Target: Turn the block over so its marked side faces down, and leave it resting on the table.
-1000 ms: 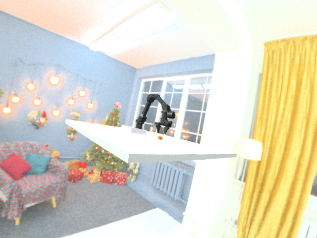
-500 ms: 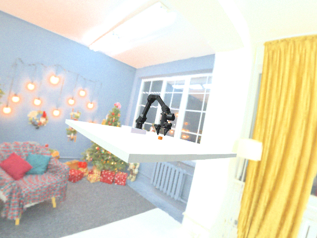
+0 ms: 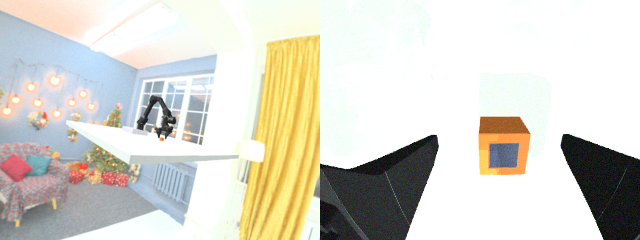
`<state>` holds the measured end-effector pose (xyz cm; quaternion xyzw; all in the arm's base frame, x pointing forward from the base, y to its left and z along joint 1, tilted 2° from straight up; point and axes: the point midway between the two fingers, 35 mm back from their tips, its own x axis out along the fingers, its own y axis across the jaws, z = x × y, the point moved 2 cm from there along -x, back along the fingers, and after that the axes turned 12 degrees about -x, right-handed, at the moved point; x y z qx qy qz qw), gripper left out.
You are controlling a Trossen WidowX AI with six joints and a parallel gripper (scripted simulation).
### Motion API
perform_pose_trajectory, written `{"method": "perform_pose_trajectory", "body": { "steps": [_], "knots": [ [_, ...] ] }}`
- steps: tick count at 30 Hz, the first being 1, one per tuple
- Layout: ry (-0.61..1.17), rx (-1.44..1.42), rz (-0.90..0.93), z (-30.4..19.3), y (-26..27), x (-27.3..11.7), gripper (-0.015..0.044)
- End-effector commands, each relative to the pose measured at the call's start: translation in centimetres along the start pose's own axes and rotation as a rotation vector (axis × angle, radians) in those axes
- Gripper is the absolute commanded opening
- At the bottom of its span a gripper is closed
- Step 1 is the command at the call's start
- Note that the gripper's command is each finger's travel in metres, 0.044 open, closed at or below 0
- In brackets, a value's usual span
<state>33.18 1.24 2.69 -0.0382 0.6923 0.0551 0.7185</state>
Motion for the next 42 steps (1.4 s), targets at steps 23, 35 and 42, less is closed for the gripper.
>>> {"method": "perform_pose_trajectory", "body": {
  "steps": [23,35,42],
  "knots": [
    [0.01,0.005,0.007,-0.3,0.1,0.4,0.0019],
    [0.01,0.005,0.007,-0.2,0.1,-2.6,0.0],
    [-0.076,0.002,-0.015,-0.3,0.1,-2.1,0.0]
  ]
}}
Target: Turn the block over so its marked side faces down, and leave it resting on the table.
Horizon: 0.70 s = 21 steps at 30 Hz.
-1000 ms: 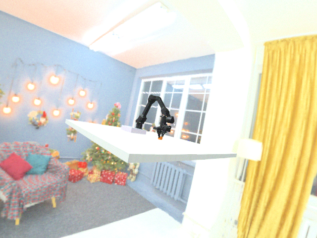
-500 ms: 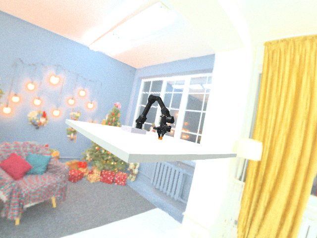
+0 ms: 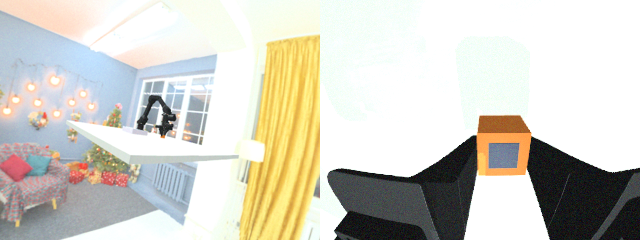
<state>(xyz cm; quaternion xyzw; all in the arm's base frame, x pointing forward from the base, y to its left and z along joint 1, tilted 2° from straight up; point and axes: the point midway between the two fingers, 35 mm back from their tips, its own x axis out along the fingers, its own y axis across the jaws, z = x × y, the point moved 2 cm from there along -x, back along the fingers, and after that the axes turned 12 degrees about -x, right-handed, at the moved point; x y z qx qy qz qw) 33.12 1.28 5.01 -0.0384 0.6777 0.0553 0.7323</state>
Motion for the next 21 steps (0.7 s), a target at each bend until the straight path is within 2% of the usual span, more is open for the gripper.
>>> {"method": "perform_pose_trajectory", "body": {
  "steps": [1,21],
  "knots": [
    [-0.052,0.003,-0.016,-0.36,0.03,0.27,0.0],
    [-0.369,0.003,-0.084,-1.31,0.25,0.97,0.0]
  ]
}}
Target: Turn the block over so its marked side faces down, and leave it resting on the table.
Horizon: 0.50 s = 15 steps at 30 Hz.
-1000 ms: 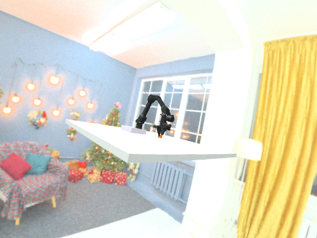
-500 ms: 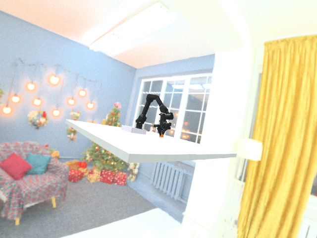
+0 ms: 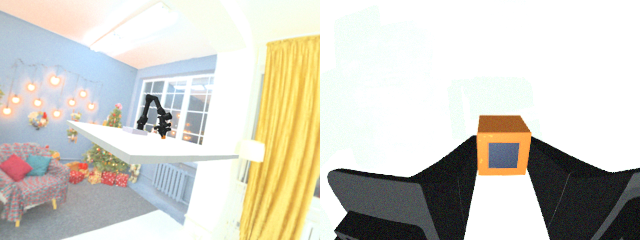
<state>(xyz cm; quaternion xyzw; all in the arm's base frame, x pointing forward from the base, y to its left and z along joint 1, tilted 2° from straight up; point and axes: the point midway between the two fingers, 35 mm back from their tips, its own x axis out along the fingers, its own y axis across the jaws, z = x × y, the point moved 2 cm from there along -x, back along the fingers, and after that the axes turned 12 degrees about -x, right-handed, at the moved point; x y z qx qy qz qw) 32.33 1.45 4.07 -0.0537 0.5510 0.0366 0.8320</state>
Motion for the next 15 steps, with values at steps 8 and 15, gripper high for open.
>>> {"method": "perform_pose_trajectory", "body": {
  "steps": [8,15],
  "knots": [
    [-0.136,0.009,-0.032,-0.9,0.1,-0.3,0.0],
    [-0.197,0.005,-0.046,-0.8,0.1,1.0,0.0]
  ]
}}
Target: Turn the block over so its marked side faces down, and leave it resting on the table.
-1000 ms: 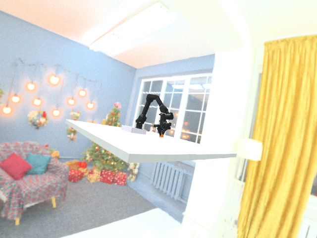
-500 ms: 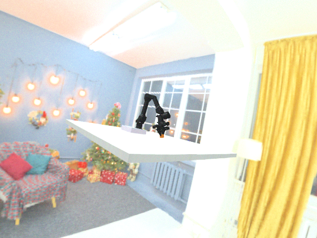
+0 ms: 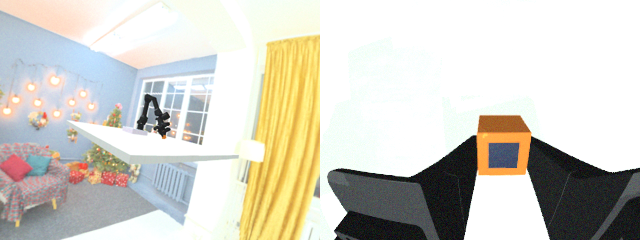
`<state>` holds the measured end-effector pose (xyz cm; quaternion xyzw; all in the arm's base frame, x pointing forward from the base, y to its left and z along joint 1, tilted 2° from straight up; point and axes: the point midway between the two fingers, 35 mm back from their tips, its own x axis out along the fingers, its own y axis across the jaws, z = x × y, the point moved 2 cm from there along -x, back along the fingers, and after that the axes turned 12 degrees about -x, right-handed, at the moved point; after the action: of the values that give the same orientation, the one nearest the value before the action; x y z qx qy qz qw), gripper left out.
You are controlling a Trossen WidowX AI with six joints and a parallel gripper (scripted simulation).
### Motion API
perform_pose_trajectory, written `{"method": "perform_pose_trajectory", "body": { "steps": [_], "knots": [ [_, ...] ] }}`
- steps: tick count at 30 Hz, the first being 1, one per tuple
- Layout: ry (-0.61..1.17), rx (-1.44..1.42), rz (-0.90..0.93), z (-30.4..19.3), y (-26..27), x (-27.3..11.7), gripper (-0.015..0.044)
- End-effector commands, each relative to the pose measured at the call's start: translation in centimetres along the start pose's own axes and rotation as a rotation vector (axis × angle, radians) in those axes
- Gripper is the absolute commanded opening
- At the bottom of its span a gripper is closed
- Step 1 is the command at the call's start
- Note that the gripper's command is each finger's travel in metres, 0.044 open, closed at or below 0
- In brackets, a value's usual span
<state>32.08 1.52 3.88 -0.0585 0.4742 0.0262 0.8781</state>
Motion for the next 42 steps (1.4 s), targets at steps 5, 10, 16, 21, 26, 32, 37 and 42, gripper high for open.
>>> {"method": "perform_pose_trajectory", "body": {
  "steps": [5,10,16,21,26,32,37,42],
  "knots": [
    [-0.086,-0.002,-0.028,-0.9,0.2,1.9,0.0],
    [-0.153,-0.004,-0.043,-1.3,0.3,2.7,0.0],
    [-0.233,-0.005,-0.06,-1.8,0.4,3.3,0.0],
    [-0.299,-0.004,-0.074,-2.2,0.5,3.3,0.0],
    [-0.365,-0.002,-0.088,-2.7,0.5,3.1,0.0],
    [-0.444,0.002,-0.103,-3.2,0.5,2.4,0.0],
    [-0.471,0.004,-0.109,-3.4,0.5,2.1,0.0],
    [-0.497,0.004,-0.114,-3.3,0.5,1.9,0.0]
  ]
}}
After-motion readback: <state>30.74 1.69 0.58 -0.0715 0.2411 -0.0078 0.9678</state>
